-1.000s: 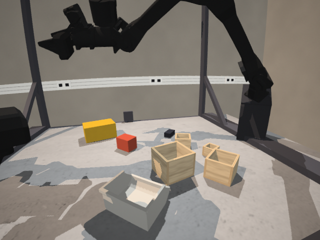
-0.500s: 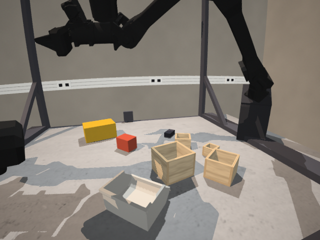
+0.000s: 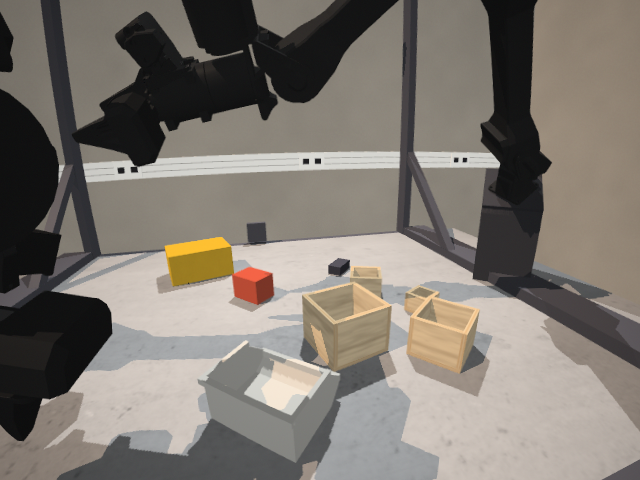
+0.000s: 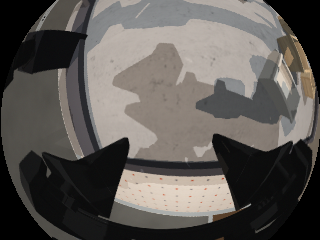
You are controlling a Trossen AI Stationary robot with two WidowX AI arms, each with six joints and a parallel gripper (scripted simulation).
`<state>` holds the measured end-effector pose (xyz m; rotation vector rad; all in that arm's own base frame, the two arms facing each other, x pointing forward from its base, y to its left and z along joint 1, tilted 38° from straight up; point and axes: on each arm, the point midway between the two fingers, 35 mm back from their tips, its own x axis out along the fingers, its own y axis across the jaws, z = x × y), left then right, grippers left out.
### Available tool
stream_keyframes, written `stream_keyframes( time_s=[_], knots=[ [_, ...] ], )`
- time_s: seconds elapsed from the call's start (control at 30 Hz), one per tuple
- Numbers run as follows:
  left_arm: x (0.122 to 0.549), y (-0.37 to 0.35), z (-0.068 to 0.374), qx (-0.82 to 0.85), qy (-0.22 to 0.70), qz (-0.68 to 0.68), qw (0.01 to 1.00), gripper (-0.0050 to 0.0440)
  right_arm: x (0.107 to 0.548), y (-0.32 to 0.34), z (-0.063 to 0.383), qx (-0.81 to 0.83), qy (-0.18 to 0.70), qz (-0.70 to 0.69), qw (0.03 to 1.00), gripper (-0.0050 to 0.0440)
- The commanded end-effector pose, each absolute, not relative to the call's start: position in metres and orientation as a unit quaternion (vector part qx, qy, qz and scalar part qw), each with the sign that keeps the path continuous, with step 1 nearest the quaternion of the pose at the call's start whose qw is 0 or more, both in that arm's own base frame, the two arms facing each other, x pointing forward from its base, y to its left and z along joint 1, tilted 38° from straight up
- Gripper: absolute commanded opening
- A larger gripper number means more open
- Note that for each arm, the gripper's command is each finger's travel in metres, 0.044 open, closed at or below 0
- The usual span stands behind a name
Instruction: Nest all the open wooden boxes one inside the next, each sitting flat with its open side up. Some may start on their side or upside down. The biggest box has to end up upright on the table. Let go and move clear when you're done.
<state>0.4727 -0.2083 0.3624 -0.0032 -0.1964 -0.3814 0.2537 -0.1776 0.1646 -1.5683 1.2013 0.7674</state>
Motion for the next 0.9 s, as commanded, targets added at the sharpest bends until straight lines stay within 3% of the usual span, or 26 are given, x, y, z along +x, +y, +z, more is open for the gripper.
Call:
stream_keyframes(
  time_s=[0.0, 0.47, 0.87],
  knots=[
    [0.46, -0.174, 0.363, -0.011, -0.082, -0.186, 0.979, 0.04, 0.258, -0.168, 0.156, -0.603, 0.527, 0.272, 0.534, 0.04],
    [0.43, -0.079, 0.306, -0.05, 0.024, -0.147, 0.988, 0.04, 0.265, -0.136, 0.124, -0.426, 0.601, 0.1, 0.669, 0.04],
    [0.409, 0.0, 0.295, 0.085, 0.018, -0.062, 0.994, 0.04, 0.271, -0.075, 0.147, -0.425, 0.572, 0.084, 0.696, 0.04]
  ],
)
